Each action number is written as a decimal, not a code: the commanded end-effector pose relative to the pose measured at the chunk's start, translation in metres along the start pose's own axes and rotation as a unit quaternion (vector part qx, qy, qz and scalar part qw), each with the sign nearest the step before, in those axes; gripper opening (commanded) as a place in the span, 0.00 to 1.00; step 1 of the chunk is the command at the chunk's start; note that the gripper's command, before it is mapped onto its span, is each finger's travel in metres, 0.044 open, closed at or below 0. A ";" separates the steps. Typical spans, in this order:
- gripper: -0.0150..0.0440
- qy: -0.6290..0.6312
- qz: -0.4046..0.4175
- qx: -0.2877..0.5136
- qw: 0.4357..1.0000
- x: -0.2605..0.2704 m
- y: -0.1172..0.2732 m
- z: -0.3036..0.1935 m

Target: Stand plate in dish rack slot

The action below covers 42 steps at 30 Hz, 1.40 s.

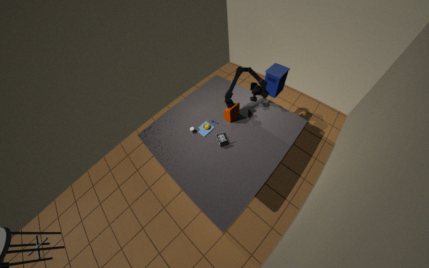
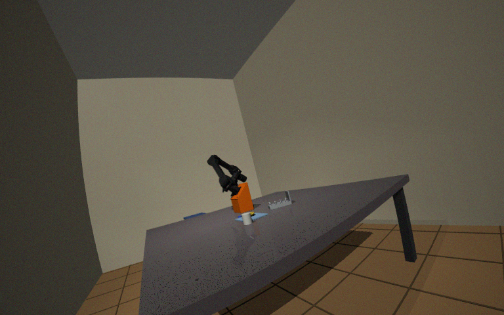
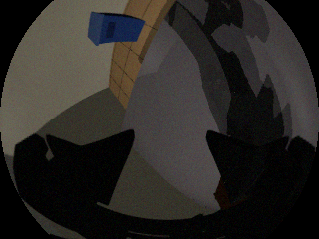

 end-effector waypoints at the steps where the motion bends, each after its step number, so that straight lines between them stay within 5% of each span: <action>1: 0.93 0.000 0.000 -0.001 1.000 0.000 0.001 0.000; 42: 0.93 -0.130 -0.112 -0.277 0.946 -0.109 0.182 -0.144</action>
Point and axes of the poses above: the point midway between the two fingers, 35 mm back from their tips, its own y axis back along the fingers, its own x axis across the jaws, z = x × y, the point moved 7 cm from there along y, back along the fingers, and after that the axes turned 8 degrees about y, right-handed, at the moved point
